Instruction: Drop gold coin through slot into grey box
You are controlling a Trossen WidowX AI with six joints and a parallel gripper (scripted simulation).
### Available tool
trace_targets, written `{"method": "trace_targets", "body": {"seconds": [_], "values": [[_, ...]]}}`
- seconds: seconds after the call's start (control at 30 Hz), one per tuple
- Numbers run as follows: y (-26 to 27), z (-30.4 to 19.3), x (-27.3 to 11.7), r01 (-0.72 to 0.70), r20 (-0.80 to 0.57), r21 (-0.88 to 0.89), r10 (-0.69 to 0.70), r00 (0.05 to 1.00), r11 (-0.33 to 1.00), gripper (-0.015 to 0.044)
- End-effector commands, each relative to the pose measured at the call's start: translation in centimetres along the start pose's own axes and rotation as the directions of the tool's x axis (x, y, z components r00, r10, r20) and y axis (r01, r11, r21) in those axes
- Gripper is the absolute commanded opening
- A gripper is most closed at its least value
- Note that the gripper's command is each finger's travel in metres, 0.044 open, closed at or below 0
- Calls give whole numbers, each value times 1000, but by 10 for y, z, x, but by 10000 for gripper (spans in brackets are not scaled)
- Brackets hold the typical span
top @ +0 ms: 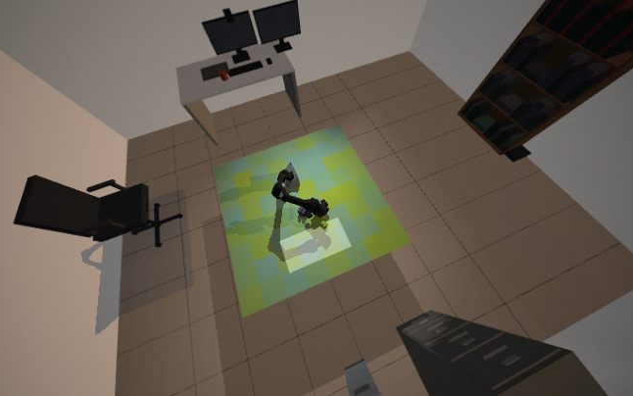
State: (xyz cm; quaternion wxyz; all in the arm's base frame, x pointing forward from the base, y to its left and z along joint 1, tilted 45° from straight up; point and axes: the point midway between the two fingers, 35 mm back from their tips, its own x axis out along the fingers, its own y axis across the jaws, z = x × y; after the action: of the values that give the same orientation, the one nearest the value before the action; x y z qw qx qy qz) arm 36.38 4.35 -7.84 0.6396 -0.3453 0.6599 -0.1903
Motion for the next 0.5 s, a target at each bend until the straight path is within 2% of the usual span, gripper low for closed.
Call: {"method": "trace_targets", "body": {"seconds": [0.0,0.47], "values": [[0,-2,2,5,-3,-10,-5,1000,1000,0],[1,0,-9,3,-3,-10,-3,1000,1000,0]]}}
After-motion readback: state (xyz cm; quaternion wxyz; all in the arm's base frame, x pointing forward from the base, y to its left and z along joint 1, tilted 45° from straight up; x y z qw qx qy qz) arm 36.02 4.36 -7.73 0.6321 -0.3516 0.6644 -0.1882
